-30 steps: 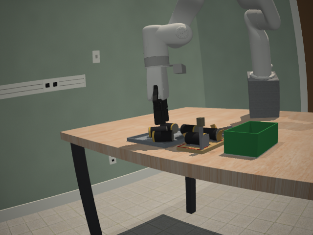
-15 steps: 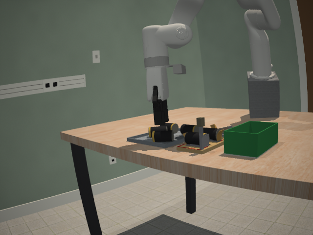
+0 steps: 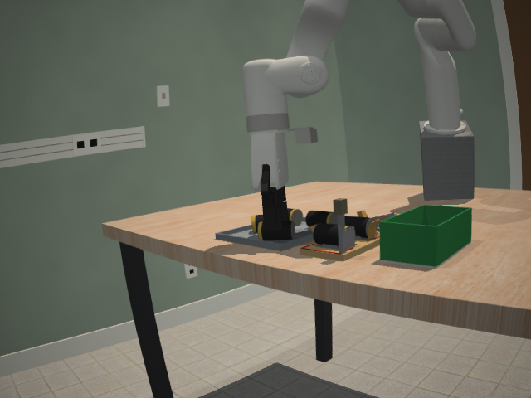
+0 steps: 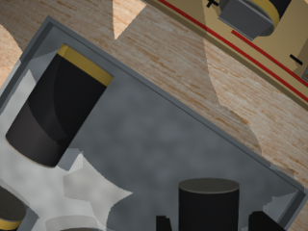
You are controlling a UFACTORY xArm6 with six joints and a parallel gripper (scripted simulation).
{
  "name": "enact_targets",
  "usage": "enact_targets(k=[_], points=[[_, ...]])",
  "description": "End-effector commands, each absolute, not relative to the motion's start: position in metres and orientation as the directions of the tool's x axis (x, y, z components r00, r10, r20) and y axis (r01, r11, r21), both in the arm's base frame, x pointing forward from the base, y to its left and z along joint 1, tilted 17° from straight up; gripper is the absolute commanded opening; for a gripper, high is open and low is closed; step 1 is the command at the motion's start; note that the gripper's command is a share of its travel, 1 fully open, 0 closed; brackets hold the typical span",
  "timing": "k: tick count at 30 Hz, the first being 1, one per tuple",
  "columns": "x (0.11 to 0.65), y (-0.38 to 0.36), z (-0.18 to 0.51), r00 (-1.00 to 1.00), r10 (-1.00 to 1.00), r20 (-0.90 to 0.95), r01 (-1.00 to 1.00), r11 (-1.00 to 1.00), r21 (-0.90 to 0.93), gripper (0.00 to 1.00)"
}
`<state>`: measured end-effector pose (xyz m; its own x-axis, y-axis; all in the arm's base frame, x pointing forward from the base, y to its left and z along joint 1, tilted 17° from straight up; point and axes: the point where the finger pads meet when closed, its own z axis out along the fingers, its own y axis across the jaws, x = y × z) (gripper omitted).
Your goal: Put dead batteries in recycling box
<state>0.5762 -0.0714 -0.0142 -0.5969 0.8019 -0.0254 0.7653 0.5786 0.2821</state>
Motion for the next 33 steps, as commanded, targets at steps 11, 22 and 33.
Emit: enact_targets(k=[11, 22, 33], points=[[0.5814, -0.0703, -0.0231, -0.596, 0.802, -0.03, 0.764, 0.578, 0.286, 0.51], [0.5814, -0.0703, -0.0231, -0.596, 0.802, -0.03, 0.764, 0.578, 0.286, 0.28], [0.5814, -0.0703, -0.0231, -0.596, 0.802, -0.03, 0.764, 0.578, 0.286, 0.28]])
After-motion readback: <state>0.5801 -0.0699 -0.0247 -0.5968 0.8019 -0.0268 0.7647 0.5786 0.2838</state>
